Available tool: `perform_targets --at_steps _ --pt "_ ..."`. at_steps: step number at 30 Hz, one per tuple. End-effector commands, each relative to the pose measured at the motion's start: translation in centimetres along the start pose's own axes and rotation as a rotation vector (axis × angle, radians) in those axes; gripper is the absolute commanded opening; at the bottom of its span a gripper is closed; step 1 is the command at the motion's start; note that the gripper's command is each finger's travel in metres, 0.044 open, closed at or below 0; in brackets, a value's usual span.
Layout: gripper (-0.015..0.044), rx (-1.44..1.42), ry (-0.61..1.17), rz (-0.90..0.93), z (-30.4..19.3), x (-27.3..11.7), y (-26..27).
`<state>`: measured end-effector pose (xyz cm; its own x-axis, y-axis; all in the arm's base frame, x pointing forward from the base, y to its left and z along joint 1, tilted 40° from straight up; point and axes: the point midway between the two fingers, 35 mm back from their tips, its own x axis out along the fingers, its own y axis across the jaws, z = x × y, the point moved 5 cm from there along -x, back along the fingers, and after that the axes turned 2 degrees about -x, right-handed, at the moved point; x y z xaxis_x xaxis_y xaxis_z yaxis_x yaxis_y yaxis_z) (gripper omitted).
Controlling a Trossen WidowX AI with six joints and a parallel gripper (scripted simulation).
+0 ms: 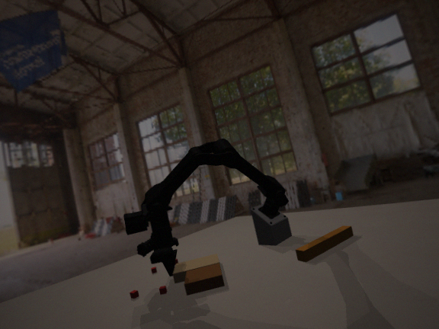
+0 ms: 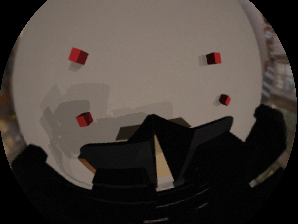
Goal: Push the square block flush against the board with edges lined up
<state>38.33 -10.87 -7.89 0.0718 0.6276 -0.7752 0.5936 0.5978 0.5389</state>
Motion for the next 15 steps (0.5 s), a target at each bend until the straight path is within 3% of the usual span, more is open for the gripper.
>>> perform_targets --at_steps 1,15 --pt "0.0 0.006 0.01 0.0 0.2 0.3 0.0" --pt "0.0 0.005 0.008 0.0 2.5 0.2 0.0"
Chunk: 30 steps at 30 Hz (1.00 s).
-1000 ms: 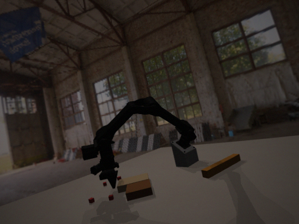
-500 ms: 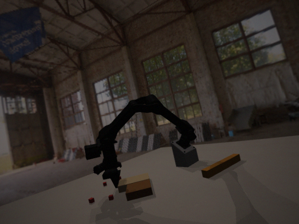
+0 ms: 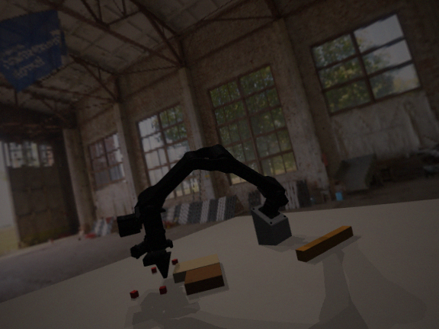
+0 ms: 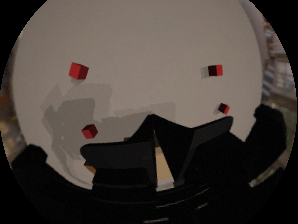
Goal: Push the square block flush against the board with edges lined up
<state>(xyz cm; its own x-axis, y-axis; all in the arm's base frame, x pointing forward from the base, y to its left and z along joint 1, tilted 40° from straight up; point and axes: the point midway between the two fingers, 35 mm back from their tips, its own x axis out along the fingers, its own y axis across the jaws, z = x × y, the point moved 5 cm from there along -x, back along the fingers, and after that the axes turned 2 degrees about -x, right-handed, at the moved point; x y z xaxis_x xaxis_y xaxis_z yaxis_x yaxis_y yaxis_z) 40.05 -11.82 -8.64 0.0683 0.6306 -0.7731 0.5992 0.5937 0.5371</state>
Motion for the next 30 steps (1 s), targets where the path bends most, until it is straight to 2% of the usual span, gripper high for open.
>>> perform_targets --at_steps 1,13,18,24,30 --pt "0.0 -0.002 0.003 -0.001 0.6 0.1 -0.1" --pt "0.0 -0.003 0.002 -0.001 2.5 0.1 -0.2" --pt "0.0 -0.002 0.001 -0.003 2.2 -5.1 -0.1" --pt "0.0 -0.002 -0.019 0.007 2.3 -5.8 -0.2" --pt "0.0 -0.184 -0.018 0.002 1.1 -6.0 -1.2"
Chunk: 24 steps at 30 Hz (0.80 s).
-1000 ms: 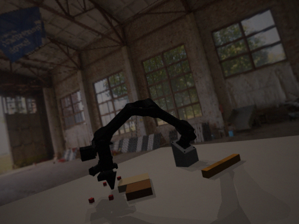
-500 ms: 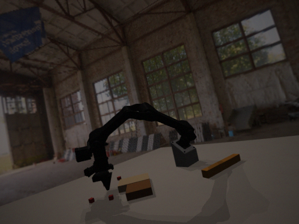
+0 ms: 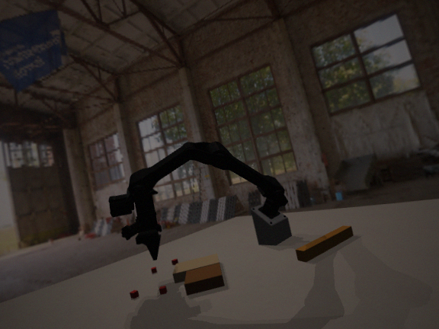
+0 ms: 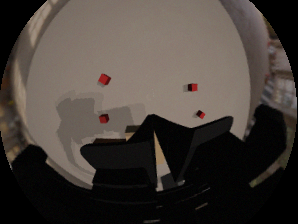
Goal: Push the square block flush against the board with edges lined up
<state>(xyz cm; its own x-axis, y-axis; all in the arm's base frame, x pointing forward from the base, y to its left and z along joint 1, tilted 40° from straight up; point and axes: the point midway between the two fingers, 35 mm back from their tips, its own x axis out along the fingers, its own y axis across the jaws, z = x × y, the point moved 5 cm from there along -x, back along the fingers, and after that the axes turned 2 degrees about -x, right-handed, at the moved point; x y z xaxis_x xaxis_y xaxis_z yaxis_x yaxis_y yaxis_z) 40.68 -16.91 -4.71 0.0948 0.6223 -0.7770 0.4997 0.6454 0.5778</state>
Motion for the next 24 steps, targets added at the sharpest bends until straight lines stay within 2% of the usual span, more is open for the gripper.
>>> perform_targets --at_steps 1,24 --pt "0.0 -0.1 0.011 -0.004 -1.0 0.2 -0.8" --pt "0.0 -0.887 0.028 0.0 -8.5 -0.1 -3.9"
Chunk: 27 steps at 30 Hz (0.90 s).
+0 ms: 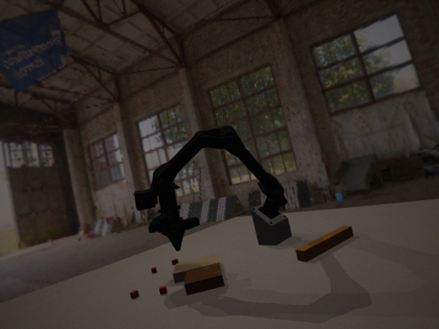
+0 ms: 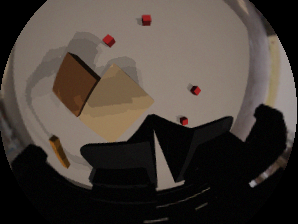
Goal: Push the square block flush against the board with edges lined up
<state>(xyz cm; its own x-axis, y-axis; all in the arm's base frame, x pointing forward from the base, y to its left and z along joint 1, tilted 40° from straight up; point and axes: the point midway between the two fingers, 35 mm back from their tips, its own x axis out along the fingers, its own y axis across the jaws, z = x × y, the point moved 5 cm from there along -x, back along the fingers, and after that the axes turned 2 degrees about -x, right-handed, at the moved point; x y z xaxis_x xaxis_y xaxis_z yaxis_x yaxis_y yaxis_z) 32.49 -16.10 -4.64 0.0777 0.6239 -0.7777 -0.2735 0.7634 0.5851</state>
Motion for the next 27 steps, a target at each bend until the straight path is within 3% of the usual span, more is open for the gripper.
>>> perform_targets --at_steps 1,16,21,27 --pt "0.0 -0.118 0.009 0.005 -1.3 0.3 0.7" --pt "0.0 -0.626 0.013 0.018 -6.4 0.9 4.1" --pt "0.0 -0.649 0.013 0.018 -6.7 0.9 4.2" --pt "0.0 -0.649 0.011 0.02 -6.8 6.5 4.4"
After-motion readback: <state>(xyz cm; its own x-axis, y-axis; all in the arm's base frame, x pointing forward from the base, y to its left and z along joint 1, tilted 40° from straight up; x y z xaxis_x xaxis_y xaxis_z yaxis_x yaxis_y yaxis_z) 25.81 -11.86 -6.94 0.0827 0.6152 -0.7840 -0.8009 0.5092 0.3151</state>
